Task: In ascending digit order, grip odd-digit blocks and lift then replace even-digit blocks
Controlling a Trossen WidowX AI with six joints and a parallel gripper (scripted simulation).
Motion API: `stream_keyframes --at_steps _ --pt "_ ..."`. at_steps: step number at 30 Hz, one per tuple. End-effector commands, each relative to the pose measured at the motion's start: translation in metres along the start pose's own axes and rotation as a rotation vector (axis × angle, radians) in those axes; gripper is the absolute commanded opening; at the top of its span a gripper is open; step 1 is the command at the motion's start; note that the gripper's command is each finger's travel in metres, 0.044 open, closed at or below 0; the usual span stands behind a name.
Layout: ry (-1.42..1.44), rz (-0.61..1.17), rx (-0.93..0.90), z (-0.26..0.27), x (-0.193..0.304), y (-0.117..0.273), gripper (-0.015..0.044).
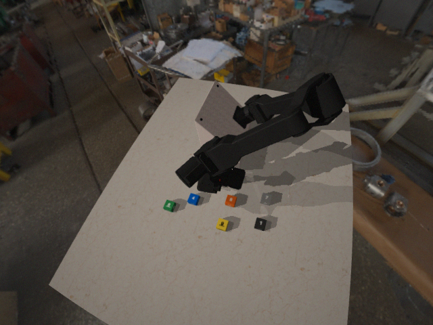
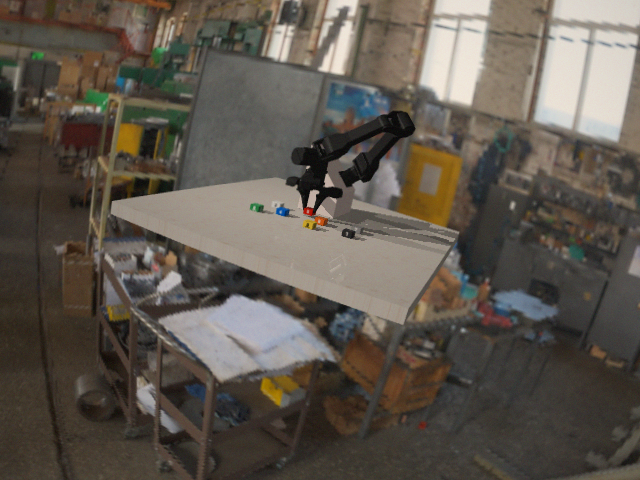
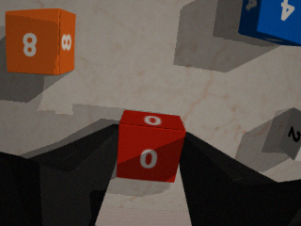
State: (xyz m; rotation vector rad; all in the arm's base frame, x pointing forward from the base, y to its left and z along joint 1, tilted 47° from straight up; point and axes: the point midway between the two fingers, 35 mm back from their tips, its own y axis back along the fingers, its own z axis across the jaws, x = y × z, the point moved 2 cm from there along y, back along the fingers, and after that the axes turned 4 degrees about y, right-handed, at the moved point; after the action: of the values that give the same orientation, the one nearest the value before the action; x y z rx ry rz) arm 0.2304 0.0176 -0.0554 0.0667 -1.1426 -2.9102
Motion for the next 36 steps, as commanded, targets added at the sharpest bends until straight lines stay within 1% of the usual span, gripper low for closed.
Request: stream_keyframes --at_steps 1,15,27,36 --pt "0.01 -0.008 0.007 -0.001 -0.003 0.006 0.012" --pt "0.01 -0.008 0.007 -0.001 -0.003 0.006 0.012" --pt "0.01 -0.008 0.007 -0.001 -0.003 -0.008 0.012" --pt "0.01 -0.008 0.007 -0.001 -0.003 -0.009 0.012"
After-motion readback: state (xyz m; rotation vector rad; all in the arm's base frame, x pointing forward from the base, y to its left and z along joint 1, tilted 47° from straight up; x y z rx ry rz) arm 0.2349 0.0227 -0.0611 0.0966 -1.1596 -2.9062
